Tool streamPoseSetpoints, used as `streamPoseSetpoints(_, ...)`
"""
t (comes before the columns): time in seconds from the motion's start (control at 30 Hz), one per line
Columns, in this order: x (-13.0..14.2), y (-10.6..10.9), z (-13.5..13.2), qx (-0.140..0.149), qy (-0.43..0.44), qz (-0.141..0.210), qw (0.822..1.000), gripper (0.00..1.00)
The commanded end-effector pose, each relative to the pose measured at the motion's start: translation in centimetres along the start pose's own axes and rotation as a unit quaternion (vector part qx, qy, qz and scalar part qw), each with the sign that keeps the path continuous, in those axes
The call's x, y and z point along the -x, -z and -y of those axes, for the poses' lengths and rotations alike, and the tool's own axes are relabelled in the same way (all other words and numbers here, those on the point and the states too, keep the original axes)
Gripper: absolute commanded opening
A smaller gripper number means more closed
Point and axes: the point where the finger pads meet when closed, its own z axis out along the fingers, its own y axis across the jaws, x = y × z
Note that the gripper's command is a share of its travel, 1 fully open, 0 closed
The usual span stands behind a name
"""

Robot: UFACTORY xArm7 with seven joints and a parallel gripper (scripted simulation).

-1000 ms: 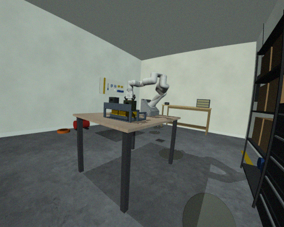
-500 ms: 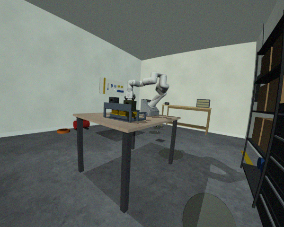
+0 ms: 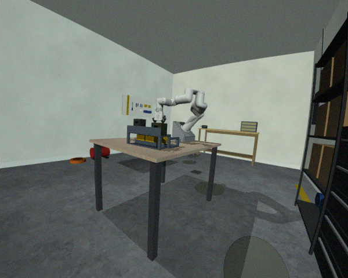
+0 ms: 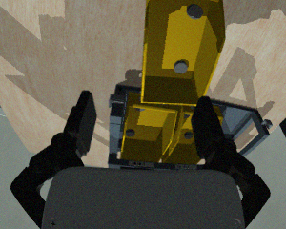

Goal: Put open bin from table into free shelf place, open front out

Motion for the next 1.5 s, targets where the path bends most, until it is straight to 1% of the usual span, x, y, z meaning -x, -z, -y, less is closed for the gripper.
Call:
streamPoseSetpoints(0.0, 0.0, 0.2, 0.1, -0.002, 0.0, 0.001, 1.0, 1.0)
streamPoseSetpoints(0.17, 0.0, 0.2, 0.1, -0.002, 0.0, 0.001, 1.0, 1.0)
streamPoseSetpoints(0.2, 0.0, 0.2, 0.1, -0.002, 0.0, 0.001, 1.0, 0.28)
streamPoseSetpoints(1.3, 0.0, 0.2, 0.1, -0.002, 0.0, 0.001, 1.0, 0.28)
streamPoseSetpoints(1.47, 0.1, -2.8, 0.1, -0.002, 0.0, 0.001, 1.0, 0.28)
